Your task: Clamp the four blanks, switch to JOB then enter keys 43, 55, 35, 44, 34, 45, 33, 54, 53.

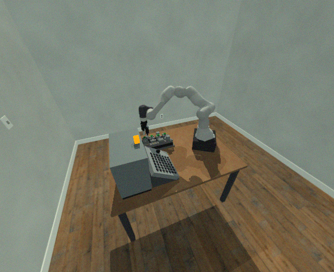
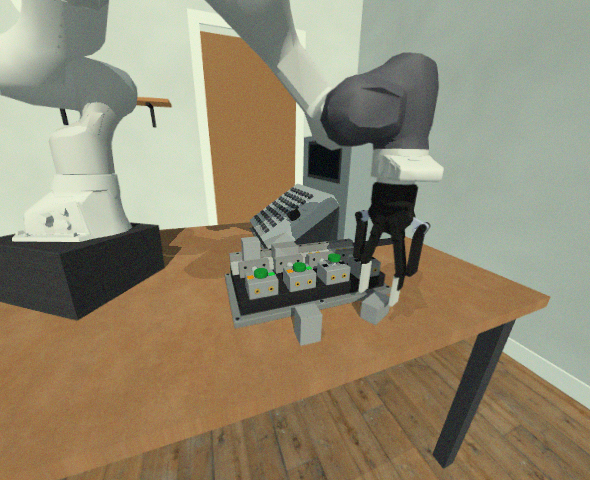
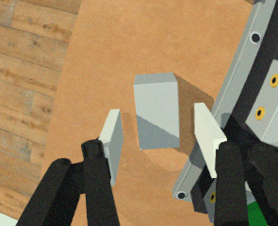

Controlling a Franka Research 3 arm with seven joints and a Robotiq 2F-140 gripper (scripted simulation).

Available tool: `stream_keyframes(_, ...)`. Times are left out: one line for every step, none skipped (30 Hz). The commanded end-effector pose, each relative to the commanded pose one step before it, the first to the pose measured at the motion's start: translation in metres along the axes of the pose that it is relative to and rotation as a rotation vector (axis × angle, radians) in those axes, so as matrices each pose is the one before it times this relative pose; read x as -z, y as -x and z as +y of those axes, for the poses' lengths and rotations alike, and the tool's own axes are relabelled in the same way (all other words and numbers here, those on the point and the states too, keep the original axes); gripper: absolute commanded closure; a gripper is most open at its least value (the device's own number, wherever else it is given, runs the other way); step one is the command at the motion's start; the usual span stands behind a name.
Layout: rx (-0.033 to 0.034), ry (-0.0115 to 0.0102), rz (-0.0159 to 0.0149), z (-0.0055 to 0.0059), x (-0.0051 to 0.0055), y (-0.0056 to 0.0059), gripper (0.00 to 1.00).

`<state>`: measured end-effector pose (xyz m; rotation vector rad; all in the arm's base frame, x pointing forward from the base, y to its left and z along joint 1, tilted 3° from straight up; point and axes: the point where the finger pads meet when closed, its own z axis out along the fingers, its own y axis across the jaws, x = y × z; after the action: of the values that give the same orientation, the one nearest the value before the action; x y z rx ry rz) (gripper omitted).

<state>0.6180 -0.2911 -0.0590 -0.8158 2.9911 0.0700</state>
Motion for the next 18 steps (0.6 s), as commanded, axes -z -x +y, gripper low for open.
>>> stream_keyframes(-0.00662, -0.00110, 0.00026, -0.00007, -0.00121, -0.00033, 0.60)
stream_keyframes(0.00000, 0.00000, 0.00000, 0.00000, -0.00016, 0.00000, 0.60)
stream_keyframes(0.00000, 0.00000, 0.00000, 0.00000, -0.00019, 0.00000, 0.60)
stream_keyframes(0.00000, 0.00000, 0.00000, 0.00000, -0.00021, 0.00000, 0.60)
stream_keyframes(0.00000, 0.00000, 0.00000, 0.00000, -0.00024, 0.00000, 0.60)
stream_keyframes(0.00000, 0.00000, 0.00000, 0.00000, -0.00027, 0.00000, 0.60)
stream_keyframes(0.00000, 0.00000, 0.00000, 0.00000, -0.00030, 0.00000, 0.60)
stream_keyframes(0.00000, 0.00000, 0.00000, 0.00000, -0.00033, 0.00000, 0.60)
stream_keyframes(0.00000, 0.00000, 0.00000, 0.00000, -0.00036, 0.00000, 0.60)
stream_keyframes(0.00000, 0.00000, 0.00000, 0.00000, -0.00038, 0.00000, 0.60)
stream_keyframes(0.00000, 0.00000, 0.00000, 0.00000, -0.00041, 0.00000, 0.60)
stream_keyframes(0.00000, 0.00000, 0.00000, 0.00000, 0.00000, 0.00000, 0.60)
stream_keyframes(0.00000, 0.00000, 0.00000, 0.00000, 0.00000, 0.00000, 0.60)
stream_keyframes(0.00000, 0.00000, 0.00000, 0.00000, -0.00043, 0.00000, 0.60)
stream_keyframes(0.00000, 0.00000, 0.00000, 0.00000, -0.00045, 0.00000, 0.60)
stream_keyframes(0.00000, 0.00000, 0.00000, 0.00000, -0.00047, 0.00000, 0.60)
stream_keyframes(0.00000, 0.00000, 0.00000, 0.00000, -0.00049, 0.00000, 0.60)
stream_keyframes(0.00000, 0.00000, 0.00000, 0.00000, -0.00050, 0.00000, 0.60)
